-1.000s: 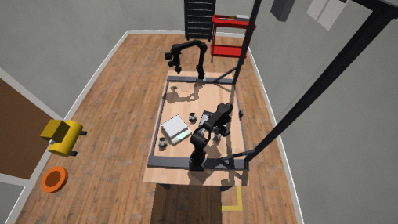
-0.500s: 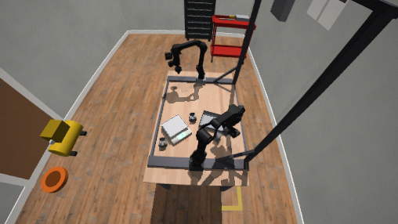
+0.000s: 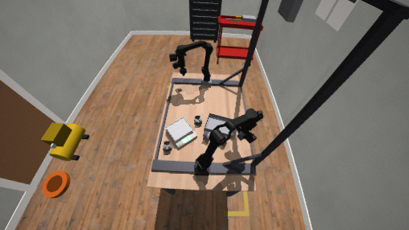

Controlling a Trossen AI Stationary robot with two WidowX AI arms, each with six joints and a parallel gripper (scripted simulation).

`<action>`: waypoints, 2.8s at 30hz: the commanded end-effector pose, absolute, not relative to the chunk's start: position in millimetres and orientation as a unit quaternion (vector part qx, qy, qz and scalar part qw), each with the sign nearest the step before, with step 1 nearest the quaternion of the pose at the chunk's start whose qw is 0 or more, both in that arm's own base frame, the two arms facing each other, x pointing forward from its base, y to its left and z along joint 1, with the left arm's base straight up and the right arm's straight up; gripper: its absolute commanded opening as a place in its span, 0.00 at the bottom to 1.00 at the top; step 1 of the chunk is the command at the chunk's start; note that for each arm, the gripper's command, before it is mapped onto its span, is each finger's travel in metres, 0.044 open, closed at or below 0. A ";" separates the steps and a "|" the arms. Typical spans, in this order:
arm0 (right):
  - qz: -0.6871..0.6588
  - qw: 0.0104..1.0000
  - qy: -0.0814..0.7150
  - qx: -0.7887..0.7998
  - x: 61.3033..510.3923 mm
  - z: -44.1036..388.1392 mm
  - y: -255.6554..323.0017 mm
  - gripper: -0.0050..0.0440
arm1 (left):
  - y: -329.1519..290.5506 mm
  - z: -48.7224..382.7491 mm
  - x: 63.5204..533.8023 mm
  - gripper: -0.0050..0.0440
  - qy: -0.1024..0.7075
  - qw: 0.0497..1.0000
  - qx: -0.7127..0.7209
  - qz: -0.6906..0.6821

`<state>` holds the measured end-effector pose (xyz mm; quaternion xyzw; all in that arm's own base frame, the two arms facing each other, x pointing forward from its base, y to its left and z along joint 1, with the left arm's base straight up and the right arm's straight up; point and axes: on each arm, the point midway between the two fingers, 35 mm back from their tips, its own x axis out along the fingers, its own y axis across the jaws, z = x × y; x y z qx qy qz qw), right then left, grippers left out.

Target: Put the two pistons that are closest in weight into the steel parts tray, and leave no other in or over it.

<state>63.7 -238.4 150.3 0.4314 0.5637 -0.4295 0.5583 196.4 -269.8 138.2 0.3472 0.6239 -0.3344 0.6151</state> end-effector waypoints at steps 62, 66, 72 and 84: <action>-0.436 0.567 0.554 0.426 64.8 158.5 -243.1 0.92 | -299.1 70.5 199.6 0.43 0.591 0.651 0.374 -0.296; -0.436 0.567 0.554 0.426 64.8 158.5 -243.1 0.92 | -298.7 62.7 200.1 0.43 0.592 0.650 0.374 -0.295; -0.436 0.567 0.554 0.426 64.8 158.5 -243.1 0.92 | -298.7 53.7 200.7 0.43 0.591 0.651 0.374 -0.296; -0.436 0.567 0.554 0.426 64.8 158.5 -243.1 0.92 | -298.0 36.0 201.6 0.43 0.592 0.650 0.374 -0.295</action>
